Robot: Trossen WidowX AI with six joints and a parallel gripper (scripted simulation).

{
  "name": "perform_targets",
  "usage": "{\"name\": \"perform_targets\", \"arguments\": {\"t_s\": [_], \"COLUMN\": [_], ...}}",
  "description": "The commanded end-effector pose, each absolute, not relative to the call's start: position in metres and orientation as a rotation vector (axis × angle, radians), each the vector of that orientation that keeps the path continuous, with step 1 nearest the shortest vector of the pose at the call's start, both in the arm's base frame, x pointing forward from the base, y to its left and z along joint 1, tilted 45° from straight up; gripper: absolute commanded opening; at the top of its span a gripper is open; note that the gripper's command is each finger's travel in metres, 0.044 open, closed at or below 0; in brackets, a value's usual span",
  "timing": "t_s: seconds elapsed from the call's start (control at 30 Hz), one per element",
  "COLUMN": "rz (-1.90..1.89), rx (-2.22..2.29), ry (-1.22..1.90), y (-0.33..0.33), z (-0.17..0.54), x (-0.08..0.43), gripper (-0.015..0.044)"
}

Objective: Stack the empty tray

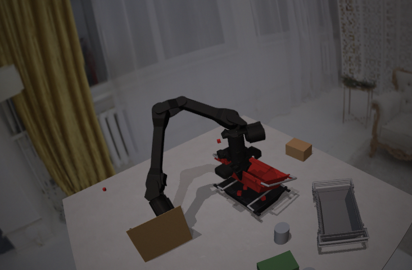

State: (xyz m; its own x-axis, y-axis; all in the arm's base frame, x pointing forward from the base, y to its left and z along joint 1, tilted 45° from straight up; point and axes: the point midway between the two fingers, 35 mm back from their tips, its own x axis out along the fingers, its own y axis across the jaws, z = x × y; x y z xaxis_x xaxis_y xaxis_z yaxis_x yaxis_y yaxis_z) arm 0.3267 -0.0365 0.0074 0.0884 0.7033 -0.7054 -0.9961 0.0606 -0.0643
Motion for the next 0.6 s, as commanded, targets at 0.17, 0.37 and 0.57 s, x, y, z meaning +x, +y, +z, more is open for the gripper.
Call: {"name": "perform_targets", "arguments": {"t_s": [0.17,0.37,0.57], "rz": [1.401,1.401,1.401], "rx": [-0.632,-0.632,-0.632], "ry": [0.584,0.584,0.584], "y": [-0.0305,-0.0300,-0.0286], "z": [0.0020,0.0015,-0.0002], "x": [0.3191,0.3184,0.3172], "gripper": [0.0000,0.0000,0.0000]}}
